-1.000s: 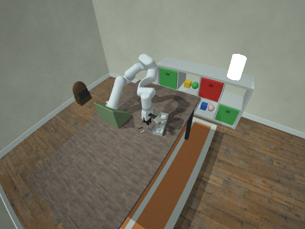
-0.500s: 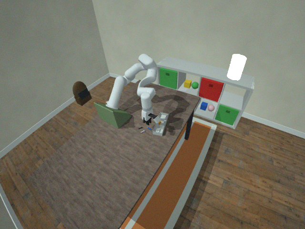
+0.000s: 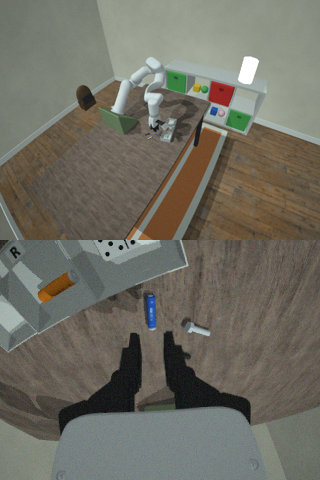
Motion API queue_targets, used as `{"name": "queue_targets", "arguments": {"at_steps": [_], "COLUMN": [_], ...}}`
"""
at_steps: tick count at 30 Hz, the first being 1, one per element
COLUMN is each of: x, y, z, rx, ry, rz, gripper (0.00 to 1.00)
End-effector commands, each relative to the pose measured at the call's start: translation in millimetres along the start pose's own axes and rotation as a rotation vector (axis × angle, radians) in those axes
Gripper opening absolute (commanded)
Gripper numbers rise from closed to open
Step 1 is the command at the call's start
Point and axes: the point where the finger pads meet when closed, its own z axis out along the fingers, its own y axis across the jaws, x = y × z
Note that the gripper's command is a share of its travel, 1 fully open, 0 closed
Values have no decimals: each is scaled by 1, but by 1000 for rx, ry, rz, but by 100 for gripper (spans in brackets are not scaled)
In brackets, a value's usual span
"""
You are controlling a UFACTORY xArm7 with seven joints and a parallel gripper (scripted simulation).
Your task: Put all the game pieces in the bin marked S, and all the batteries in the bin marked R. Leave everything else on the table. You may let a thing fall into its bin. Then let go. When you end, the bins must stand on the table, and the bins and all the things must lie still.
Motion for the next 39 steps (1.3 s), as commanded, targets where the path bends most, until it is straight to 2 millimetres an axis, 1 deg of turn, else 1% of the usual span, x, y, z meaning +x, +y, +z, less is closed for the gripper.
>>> {"name": "queue_targets", "arguments": {"at_steps": [1,11,16,24,36,37,39], "x": [2,3,3,3,3,3,3], "y": [1,1,1,1,1,1,1], "z": [6,44,46,56,56,56,56], "rx": [-2,-2,-2,-2,-2,-2,-2], "ry": [8,8,8,8,8,8,8], "rz": [0,0,0,0,0,0,0], "gripper": [23,23,23,23,23,0,0]}}
